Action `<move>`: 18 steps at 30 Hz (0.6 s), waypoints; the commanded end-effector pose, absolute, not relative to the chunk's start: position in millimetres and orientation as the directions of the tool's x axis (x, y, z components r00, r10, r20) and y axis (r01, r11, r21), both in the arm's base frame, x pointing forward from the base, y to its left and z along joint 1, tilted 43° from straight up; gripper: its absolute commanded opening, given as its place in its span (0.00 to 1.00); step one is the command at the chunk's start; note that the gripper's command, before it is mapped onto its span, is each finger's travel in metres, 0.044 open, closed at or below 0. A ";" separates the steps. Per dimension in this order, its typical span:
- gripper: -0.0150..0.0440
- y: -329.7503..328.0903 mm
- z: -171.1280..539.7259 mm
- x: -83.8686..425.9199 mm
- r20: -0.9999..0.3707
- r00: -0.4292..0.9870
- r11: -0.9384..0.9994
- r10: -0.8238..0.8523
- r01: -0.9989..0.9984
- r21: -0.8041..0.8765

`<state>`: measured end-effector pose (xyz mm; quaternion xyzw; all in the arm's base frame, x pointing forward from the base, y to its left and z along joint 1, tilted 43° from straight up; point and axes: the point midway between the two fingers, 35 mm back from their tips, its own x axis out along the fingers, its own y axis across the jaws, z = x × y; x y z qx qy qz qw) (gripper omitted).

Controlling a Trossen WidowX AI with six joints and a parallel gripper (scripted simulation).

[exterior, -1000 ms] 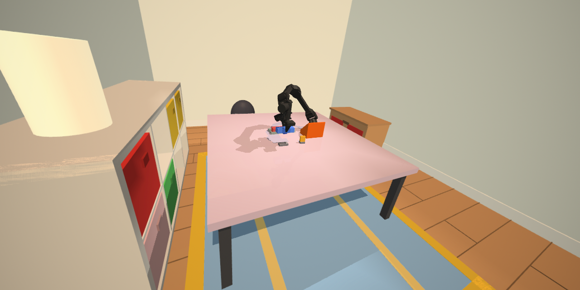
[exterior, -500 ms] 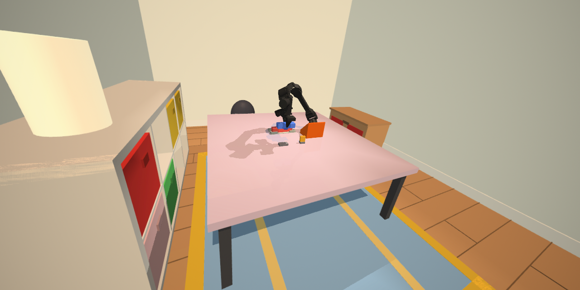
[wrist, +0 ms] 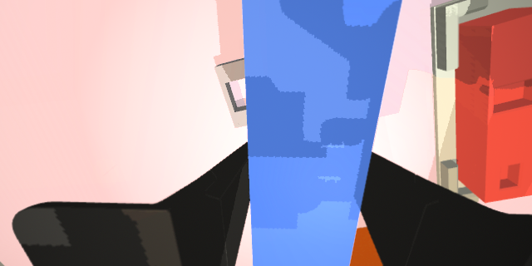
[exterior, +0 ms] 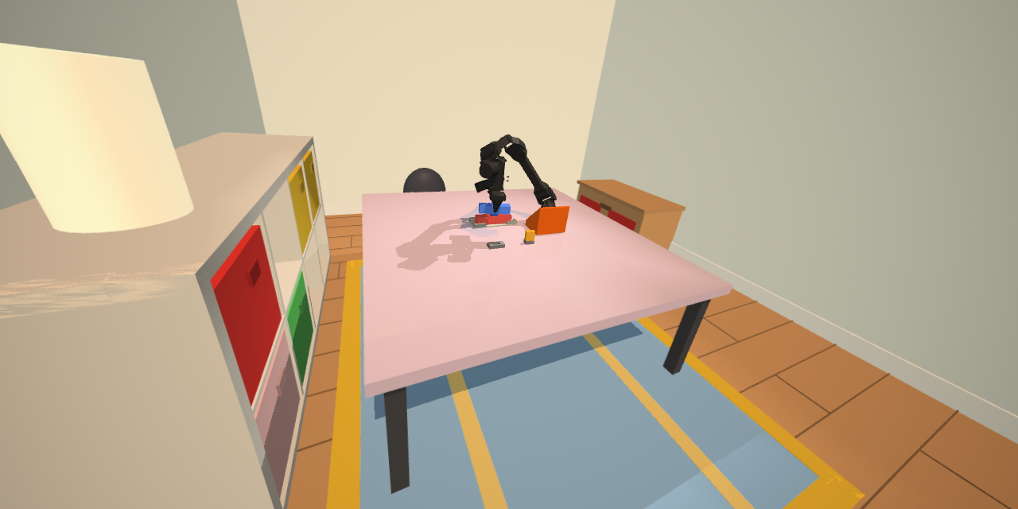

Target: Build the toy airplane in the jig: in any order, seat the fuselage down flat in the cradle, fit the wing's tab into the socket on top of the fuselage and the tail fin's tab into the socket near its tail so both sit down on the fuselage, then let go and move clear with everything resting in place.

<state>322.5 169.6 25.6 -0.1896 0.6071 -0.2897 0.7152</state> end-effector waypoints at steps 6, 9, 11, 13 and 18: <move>0.25 146.7 41.8 325.0 -0.759 0.101 0.740 -0.643 0.340 -0.581; 0.25 138.3 47.2 325.5 -0.760 0.101 0.726 -0.642 0.396 -0.562; 0.25 132.9 50.6 325.5 -0.760 0.101 0.717 -0.642 0.430 -0.548; 0.25 127.5 54.0 325.4 -0.761 0.101 0.707 -0.641 0.463 -0.534; 0.25 114.0 62.1 324.6 -0.762 0.100 0.677 -0.639 0.543 -0.497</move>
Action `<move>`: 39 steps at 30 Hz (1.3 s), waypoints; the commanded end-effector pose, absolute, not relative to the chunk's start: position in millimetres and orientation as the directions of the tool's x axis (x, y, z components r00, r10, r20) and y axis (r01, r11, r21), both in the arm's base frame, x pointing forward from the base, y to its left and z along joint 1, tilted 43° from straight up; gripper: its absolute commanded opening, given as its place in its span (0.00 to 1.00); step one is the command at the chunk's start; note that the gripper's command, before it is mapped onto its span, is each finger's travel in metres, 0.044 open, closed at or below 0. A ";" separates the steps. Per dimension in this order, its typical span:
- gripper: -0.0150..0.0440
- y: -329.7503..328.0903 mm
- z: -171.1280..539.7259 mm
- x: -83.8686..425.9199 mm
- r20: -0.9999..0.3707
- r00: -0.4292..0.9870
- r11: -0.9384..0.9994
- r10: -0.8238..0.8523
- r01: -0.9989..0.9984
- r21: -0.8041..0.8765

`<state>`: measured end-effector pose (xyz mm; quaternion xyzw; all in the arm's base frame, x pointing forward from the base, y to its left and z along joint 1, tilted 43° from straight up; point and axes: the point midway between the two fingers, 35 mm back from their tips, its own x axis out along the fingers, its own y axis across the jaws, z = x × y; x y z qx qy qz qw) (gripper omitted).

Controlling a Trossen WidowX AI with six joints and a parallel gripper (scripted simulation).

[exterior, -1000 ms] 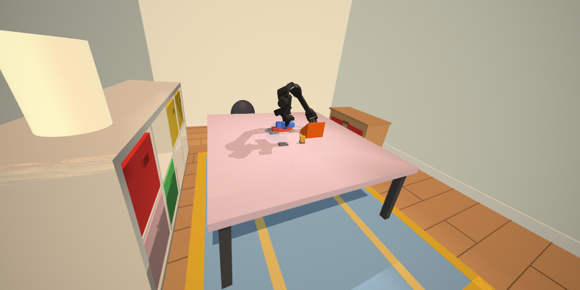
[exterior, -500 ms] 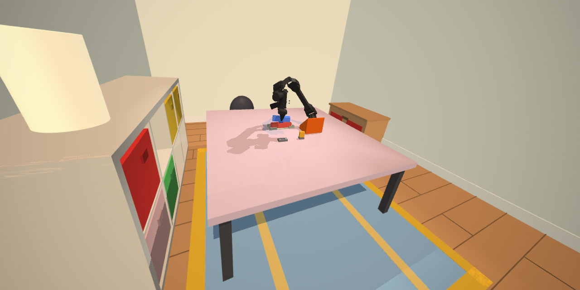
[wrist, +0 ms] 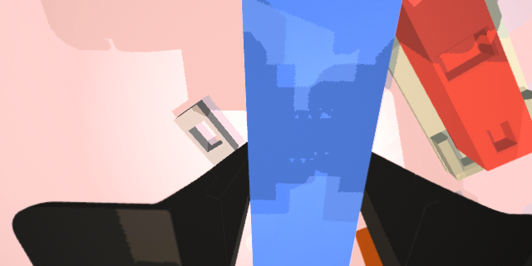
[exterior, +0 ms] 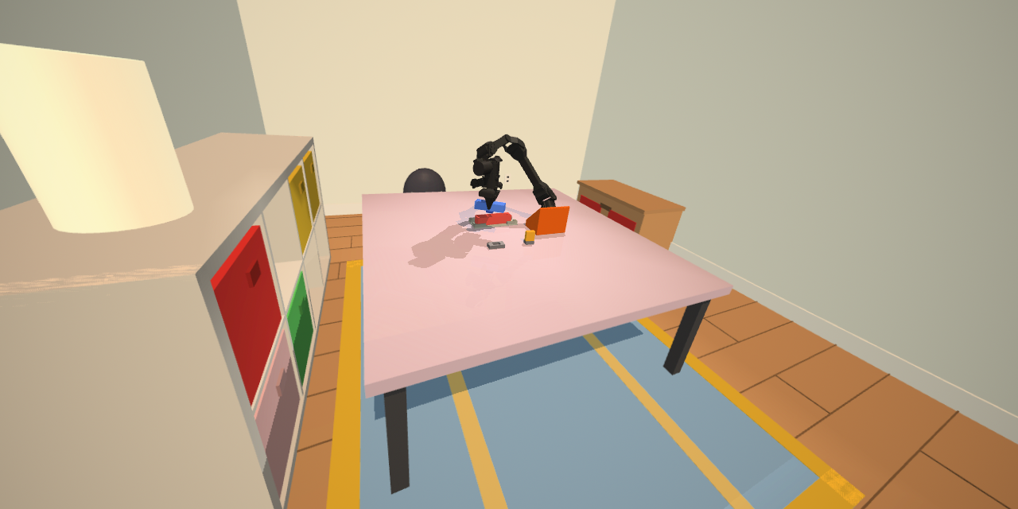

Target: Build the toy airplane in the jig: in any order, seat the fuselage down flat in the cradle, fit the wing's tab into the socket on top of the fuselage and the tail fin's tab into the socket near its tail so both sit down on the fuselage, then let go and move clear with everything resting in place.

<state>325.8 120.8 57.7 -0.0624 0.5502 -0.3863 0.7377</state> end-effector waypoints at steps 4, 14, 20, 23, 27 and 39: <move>0.25 102.8 68.5 323.6 -0.762 0.101 0.646 -0.640 0.608 -0.462; 0.25 74.5 83.5 318.9 -0.758 0.101 0.543 -0.644 0.759 -0.360; 0.25 57.7 91.7 314.6 -0.755 0.101 0.470 -0.648 0.834 -0.291; 0.25 49.4 95.5 312.0 -0.753 0.101 0.430 -0.650 0.866 -0.255; 0.25 38.5 100.4 308.1 -0.750 0.101 0.375 -0.653 0.904 -0.204; 0.25 6.7 113.2 293.7 -0.740 0.099 0.195 -0.665 0.980 -0.045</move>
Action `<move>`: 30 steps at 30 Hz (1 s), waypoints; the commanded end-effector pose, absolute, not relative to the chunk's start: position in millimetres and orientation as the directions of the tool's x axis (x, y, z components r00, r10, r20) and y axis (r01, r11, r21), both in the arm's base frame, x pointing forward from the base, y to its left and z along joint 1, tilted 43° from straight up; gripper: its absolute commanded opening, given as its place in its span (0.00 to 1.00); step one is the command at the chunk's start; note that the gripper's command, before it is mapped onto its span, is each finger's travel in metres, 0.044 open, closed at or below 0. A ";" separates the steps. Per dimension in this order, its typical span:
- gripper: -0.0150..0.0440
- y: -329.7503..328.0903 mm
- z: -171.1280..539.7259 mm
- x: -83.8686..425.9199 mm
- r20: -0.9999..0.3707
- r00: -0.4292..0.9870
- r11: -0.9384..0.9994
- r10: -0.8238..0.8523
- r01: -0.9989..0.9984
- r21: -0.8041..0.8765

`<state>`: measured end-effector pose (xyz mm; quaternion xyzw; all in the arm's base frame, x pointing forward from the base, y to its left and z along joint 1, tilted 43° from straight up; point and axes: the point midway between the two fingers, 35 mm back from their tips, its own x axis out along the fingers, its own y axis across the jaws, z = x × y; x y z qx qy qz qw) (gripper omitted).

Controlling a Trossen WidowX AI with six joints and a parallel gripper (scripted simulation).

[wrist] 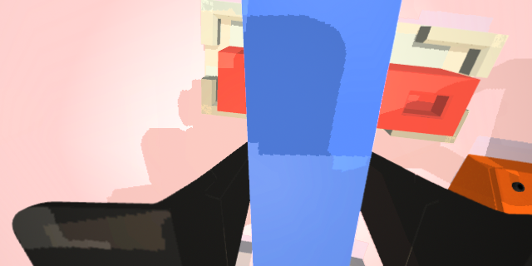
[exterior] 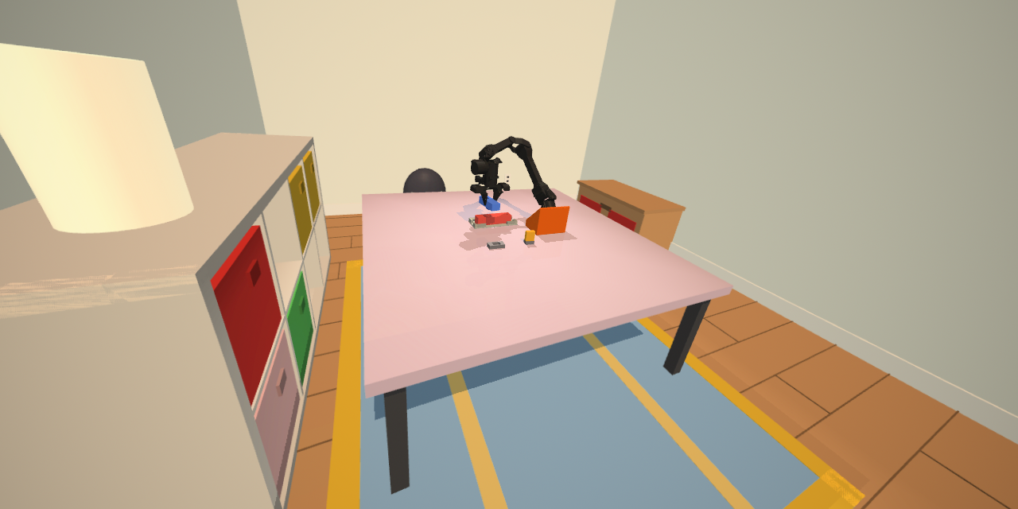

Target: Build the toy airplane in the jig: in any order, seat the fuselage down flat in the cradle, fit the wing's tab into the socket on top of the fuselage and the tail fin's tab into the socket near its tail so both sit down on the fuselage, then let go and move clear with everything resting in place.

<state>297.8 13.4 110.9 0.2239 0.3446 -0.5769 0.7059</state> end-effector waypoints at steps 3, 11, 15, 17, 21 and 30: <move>0.25 1.0 115.3 290.7 -0.738 0.098 0.160 -0.667 0.987 -0.013; 0.57 0.5 115.4 290.5 -0.738 0.098 0.157 -0.668 0.987 -0.011; 0.59 0.5 115.4 290.5 -0.738 0.098 0.157 -0.668 0.987 -0.011; 0.59 0.5 115.4 290.5 -0.738 0.098 0.157 -0.668 0.987 -0.011; 0.59 0.5 115.4 290.5 -0.738 0.098 0.157 -0.668 0.987 -0.011; 0.59 -6.3 107.7 292.2 -0.738 0.098 0.157 -0.667 0.987 -0.011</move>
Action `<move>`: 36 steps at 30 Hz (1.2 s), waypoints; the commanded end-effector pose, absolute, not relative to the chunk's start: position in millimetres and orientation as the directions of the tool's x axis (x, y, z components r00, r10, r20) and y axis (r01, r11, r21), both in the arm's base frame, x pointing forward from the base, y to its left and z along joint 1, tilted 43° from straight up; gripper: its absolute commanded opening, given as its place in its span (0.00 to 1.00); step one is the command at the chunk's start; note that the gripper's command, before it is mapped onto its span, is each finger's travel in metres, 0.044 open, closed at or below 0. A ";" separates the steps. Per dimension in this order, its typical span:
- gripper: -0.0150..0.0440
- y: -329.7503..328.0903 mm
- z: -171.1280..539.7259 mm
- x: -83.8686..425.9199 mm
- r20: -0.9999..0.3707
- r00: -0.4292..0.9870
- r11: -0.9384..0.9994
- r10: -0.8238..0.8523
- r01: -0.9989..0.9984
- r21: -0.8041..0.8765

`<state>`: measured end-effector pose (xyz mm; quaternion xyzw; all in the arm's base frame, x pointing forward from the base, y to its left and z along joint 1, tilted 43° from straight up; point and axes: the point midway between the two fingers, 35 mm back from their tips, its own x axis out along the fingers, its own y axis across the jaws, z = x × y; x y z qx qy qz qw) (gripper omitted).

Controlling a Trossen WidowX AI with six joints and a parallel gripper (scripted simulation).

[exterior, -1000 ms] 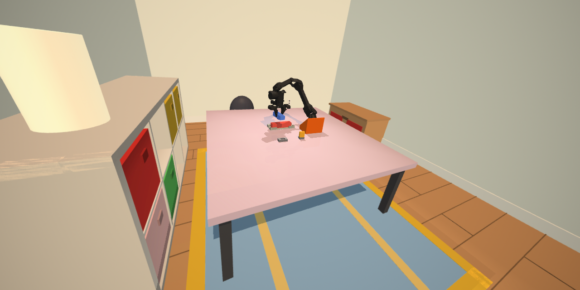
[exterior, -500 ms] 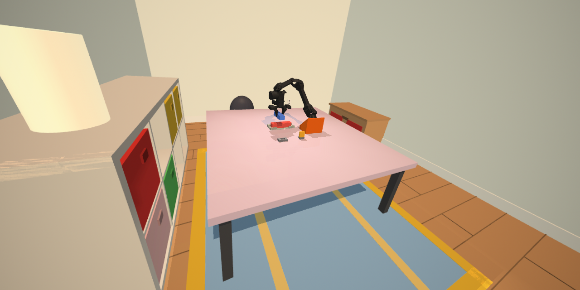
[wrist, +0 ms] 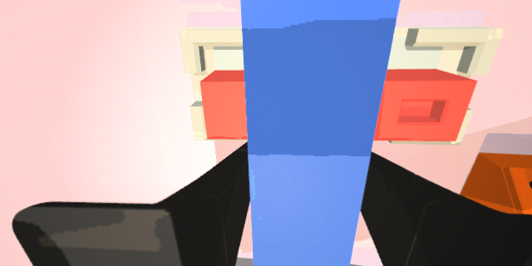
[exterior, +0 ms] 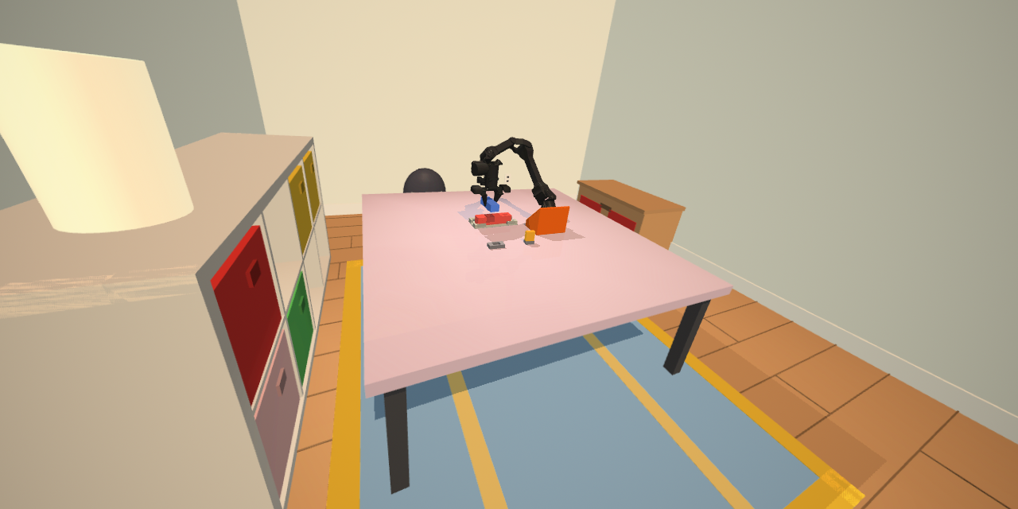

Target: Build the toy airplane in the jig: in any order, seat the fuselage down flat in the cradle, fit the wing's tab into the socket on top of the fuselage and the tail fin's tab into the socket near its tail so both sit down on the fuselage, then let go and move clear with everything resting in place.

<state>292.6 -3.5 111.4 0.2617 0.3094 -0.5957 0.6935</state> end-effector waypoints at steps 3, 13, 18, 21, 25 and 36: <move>0.59 -9.5 104.2 292.8 -0.738 0.098 0.157 -0.667 0.987 -0.011; 0.59 -20.5 92.7 294.4 -0.738 0.098 0.157 -0.668 0.987 -0.011; 0.59 -25.8 87.3 294.9 -0.737 0.098 0.157 -0.668 0.988 -0.011; 0.59 -26.5 86.6 294.9 -0.737 0.098 0.157 -0.669 0.988 -0.011; 0.58 -25.6 88.4 295.4 -0.740 0.097 0.151 -0.666 0.988 -0.007; 0.56 -25.6 88.4 295.4 -0.740 0.097 0.151 -0.666 0.988 -0.007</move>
